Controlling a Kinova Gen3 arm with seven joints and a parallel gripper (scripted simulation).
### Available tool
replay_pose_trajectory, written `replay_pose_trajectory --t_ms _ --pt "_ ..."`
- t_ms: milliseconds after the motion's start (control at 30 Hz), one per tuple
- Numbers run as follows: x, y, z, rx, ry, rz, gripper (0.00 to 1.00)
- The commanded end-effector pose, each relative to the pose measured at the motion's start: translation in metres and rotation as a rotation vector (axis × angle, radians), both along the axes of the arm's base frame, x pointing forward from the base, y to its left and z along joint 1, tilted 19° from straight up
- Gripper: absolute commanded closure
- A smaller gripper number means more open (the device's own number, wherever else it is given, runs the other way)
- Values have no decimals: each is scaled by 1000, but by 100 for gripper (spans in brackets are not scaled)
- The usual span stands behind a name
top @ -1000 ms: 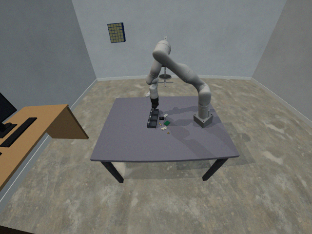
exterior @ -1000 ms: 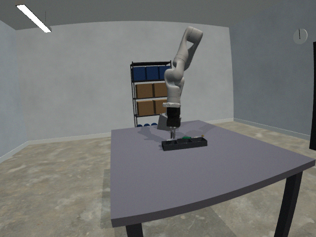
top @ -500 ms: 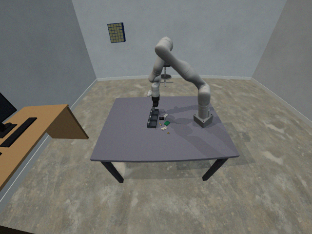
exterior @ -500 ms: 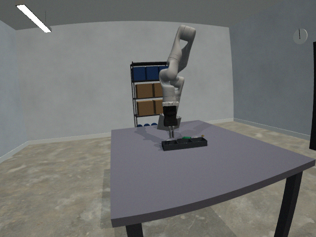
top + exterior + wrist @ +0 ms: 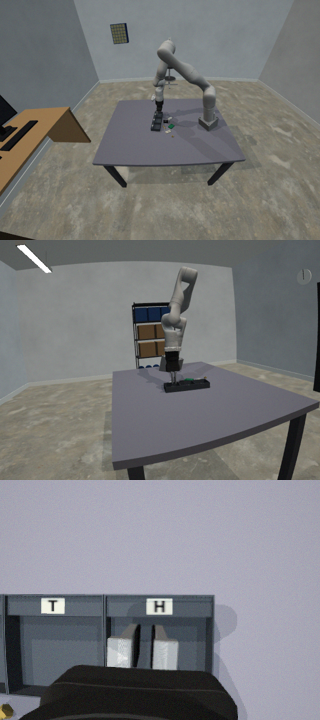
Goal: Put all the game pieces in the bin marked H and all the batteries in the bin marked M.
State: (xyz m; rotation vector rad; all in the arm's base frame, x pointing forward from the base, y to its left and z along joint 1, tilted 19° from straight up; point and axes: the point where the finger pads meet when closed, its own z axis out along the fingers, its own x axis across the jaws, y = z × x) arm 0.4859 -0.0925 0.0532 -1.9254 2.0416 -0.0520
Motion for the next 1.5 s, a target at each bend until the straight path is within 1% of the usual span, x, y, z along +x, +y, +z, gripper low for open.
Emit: replay_pose_trajectory --t_ms 0,167,1467 --pt "-1 1 -11 3 11 -2 69" --pt "2 3 -24 3 11 -2 69" --pt "2 3 -24 3 10 -2 69"
